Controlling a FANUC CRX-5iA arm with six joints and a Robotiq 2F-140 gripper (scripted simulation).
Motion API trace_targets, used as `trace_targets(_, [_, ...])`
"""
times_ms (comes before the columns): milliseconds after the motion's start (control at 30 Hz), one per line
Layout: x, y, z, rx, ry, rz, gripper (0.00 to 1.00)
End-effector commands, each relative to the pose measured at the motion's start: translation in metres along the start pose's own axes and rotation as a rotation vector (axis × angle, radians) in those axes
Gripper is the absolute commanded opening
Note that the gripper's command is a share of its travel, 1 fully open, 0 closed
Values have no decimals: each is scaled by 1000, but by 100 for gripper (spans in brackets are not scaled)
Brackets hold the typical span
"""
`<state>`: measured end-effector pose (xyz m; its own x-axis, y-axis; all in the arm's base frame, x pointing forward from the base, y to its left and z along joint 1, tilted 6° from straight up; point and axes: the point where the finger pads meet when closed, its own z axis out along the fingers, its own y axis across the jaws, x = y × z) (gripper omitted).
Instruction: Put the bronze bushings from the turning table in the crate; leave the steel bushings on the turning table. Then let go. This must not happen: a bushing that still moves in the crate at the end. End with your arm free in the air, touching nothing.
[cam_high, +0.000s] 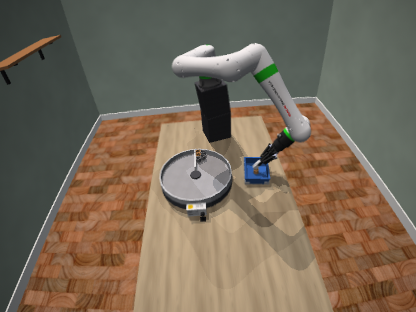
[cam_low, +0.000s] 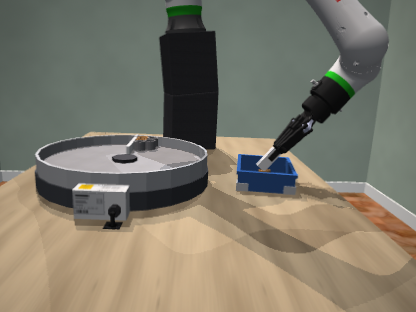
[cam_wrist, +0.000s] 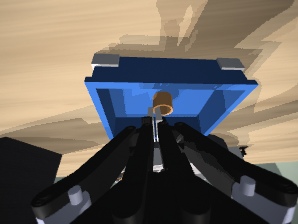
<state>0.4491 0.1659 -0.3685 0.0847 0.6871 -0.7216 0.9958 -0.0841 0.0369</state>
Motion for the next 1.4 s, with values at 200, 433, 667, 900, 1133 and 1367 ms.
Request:
trace_targets(200, [0,0,0,0,0,0,0])
trace_targets(433, [0,0,0,0,0,0,0])
trace_targets(667, [0,0,0,0,0,0,7])
trace_targets(900, [0,0,0,0,0,0,7])
trace_targets(1133, [0,0,0,0,0,0,7])
trace_targets(1367, [0,0,0,0,0,0,7])
